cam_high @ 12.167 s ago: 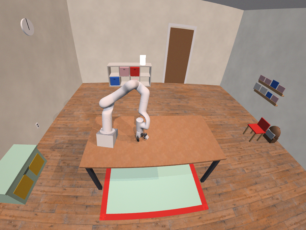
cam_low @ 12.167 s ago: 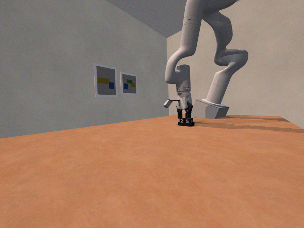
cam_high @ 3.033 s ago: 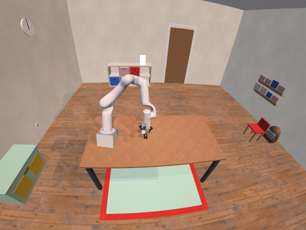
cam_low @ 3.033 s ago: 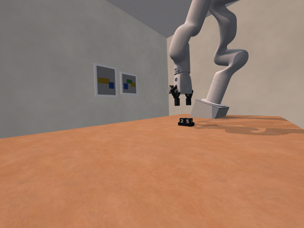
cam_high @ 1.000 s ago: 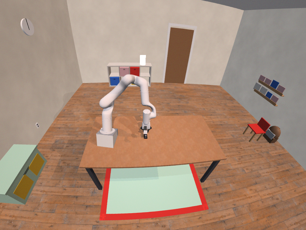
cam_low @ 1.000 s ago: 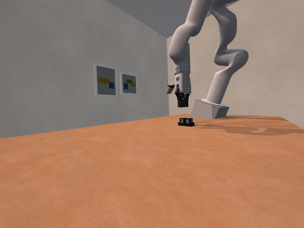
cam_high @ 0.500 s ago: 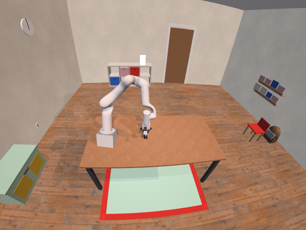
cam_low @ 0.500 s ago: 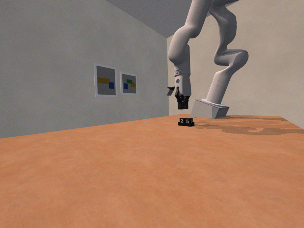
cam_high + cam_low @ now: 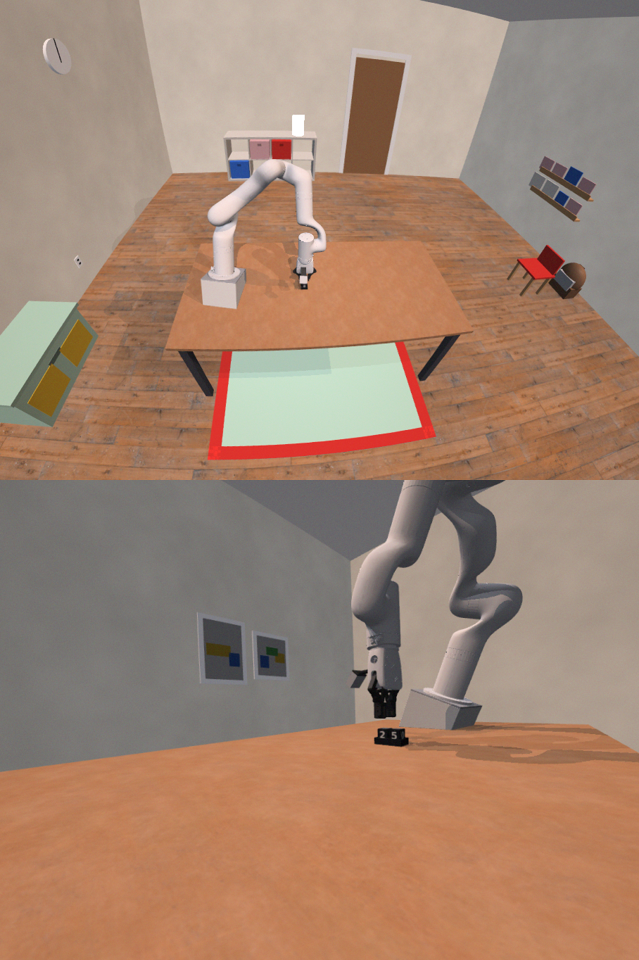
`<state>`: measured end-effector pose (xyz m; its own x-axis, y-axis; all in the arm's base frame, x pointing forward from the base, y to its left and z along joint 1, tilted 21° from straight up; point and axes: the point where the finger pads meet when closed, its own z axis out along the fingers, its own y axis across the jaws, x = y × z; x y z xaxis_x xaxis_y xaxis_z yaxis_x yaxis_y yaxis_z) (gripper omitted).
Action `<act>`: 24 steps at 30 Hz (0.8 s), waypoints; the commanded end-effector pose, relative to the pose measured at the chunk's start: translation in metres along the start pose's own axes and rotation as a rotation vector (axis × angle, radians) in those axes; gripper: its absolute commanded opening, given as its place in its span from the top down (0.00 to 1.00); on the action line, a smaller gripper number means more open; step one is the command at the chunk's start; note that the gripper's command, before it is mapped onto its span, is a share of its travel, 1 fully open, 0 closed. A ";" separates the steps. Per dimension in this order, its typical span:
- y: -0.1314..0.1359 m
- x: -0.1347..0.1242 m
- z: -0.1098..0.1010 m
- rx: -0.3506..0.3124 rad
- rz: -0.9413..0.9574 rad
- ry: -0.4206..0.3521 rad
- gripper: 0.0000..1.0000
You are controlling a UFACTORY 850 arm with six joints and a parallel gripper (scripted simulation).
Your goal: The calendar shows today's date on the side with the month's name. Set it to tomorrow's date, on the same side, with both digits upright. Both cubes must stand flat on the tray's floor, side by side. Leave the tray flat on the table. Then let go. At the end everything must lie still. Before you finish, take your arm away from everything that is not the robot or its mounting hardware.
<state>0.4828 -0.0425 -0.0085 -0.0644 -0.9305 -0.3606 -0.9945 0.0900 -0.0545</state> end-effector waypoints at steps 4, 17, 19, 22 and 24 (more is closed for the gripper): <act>-0.001 0.000 0.006 0.002 0.000 0.000 0.53; -0.001 0.000 0.019 0.002 0.000 0.000 0.53; -0.001 0.000 0.019 0.002 0.000 0.000 0.53; -0.001 0.000 0.019 0.002 0.000 0.000 0.53; -0.001 0.000 0.020 0.002 0.000 0.000 0.53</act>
<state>0.4844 -0.0355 -0.0270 -0.0643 -0.9305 -0.3606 -0.9944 0.0901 -0.0553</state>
